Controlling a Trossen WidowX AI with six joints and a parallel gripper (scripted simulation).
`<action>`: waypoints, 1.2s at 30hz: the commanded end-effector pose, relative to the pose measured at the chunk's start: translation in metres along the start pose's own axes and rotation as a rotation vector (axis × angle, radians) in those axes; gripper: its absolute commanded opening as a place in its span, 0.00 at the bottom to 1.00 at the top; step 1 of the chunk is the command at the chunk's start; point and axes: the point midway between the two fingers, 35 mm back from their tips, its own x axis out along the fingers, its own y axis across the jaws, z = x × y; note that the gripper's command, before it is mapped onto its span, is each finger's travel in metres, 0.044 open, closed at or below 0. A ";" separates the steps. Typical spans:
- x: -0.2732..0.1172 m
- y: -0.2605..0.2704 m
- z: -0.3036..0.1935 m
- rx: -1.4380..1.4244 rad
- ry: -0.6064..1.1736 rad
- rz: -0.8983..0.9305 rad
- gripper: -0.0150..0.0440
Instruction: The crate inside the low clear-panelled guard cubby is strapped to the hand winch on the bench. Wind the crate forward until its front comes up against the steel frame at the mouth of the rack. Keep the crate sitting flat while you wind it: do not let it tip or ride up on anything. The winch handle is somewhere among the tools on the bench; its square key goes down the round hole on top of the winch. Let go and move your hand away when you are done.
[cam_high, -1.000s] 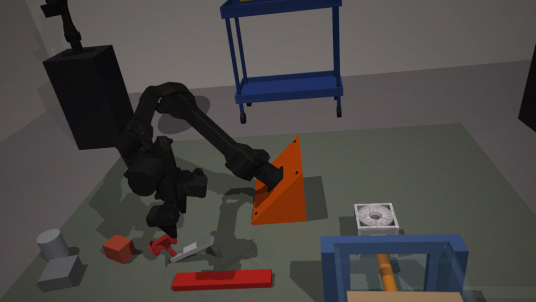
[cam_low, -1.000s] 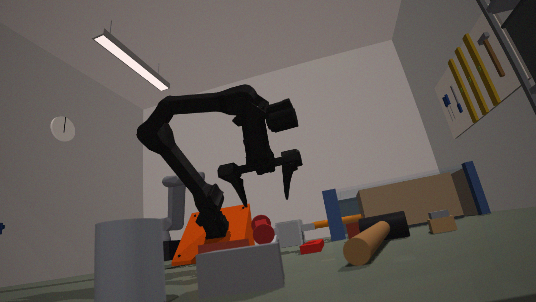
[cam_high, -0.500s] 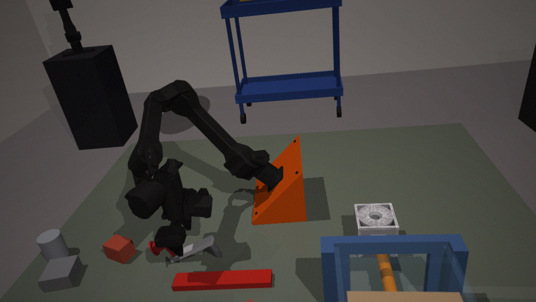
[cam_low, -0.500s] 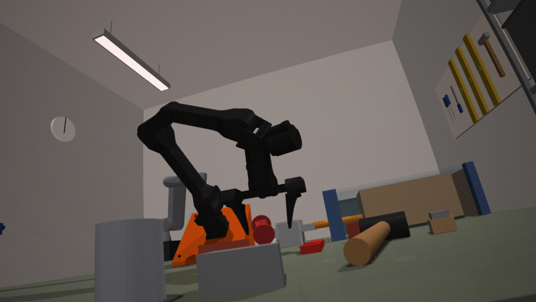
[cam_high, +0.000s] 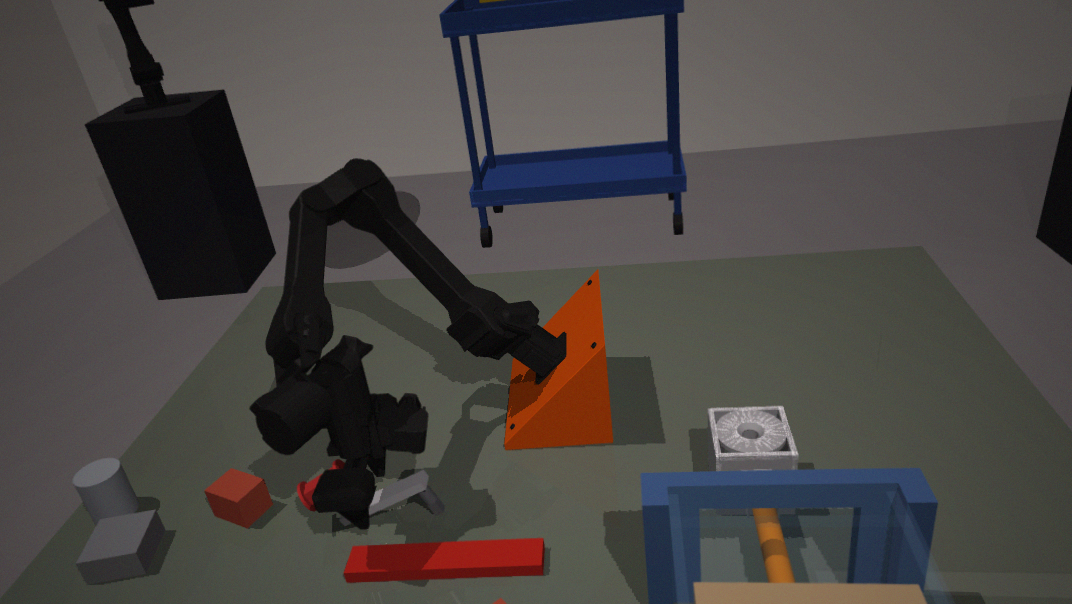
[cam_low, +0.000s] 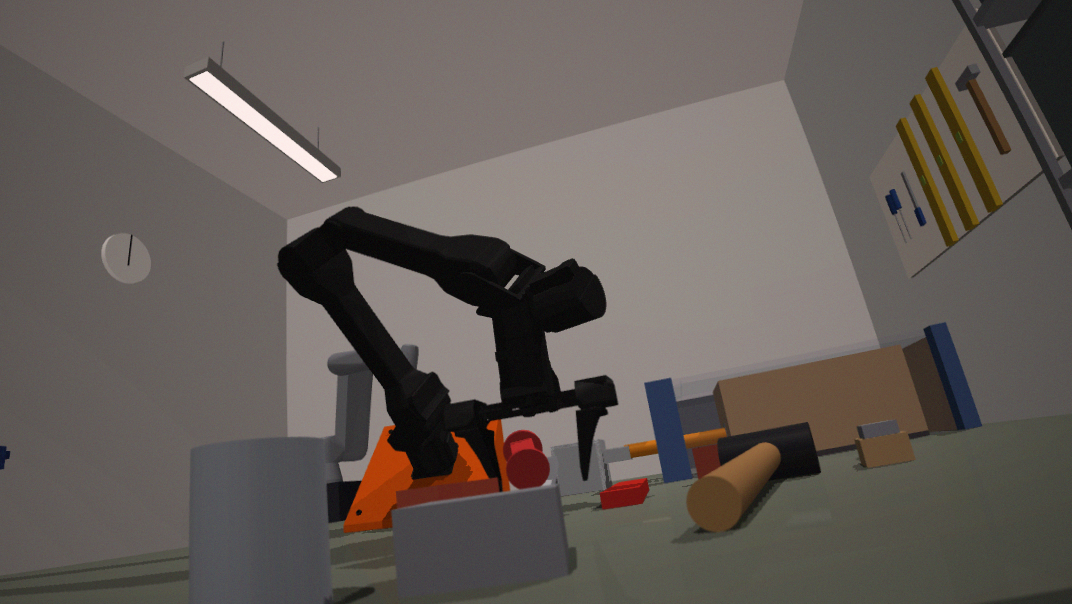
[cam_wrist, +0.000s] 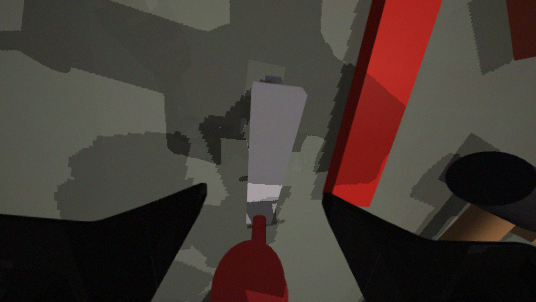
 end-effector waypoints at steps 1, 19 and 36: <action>0.007 0.002 0.003 -0.007 -0.006 0.007 1.00; 0.012 0.000 0.000 0.000 0.001 0.001 0.60; 0.012 0.000 0.000 0.000 0.001 0.001 0.25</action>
